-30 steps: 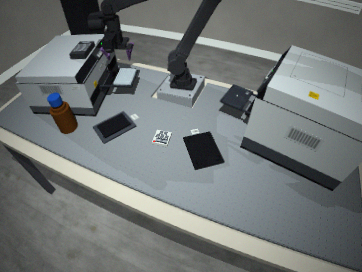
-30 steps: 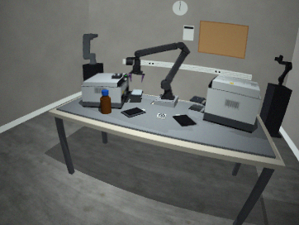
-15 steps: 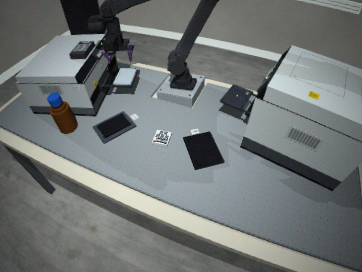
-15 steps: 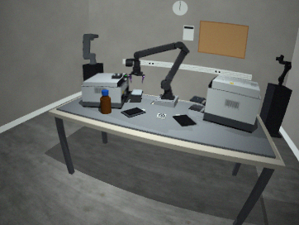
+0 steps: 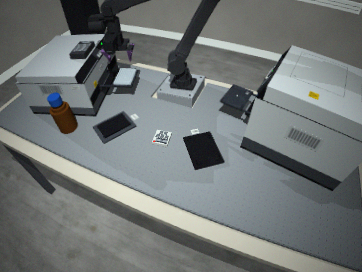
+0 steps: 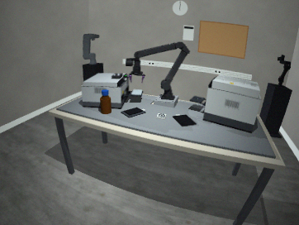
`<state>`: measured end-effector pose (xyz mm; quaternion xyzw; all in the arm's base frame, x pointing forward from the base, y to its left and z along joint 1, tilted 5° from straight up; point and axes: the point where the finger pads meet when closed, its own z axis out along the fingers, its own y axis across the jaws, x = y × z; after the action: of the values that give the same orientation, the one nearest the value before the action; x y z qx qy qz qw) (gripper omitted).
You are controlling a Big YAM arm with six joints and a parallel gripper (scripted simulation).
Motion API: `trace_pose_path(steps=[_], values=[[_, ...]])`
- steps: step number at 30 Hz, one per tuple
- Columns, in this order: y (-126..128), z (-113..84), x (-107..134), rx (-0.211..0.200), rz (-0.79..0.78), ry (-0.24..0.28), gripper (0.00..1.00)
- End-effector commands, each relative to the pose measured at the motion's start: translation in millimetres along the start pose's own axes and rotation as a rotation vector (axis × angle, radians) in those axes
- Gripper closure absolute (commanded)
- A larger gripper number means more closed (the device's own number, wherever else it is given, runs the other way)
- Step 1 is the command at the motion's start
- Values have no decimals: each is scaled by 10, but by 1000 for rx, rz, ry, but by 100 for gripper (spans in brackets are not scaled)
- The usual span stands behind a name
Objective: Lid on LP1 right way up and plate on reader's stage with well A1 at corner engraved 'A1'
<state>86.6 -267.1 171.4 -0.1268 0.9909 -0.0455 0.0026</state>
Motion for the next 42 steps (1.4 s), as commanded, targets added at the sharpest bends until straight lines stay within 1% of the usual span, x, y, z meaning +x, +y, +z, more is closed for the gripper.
trace_pose_path(steps=[1,10,13,16,20,24,27,31,35,38,42], values=[[-147,-119,-46,50,15,-8,0],[-184,-62,-49,32,-9,-6,0],[-196,-54,-48,35,-21,-5,0],[-149,13,-15,28,-20,-4,0],[-103,23,12,21,-7,-3,0],[-7,42,63,5,25,0,0],[42,44,37,-3,26,-1,0],[17,81,-4,10,14,-3,0],[-72,31,-29,40,7,-6,0],[-65,19,-31,36,6,-6,0],[-34,142,-28,12,-12,-4,0]])
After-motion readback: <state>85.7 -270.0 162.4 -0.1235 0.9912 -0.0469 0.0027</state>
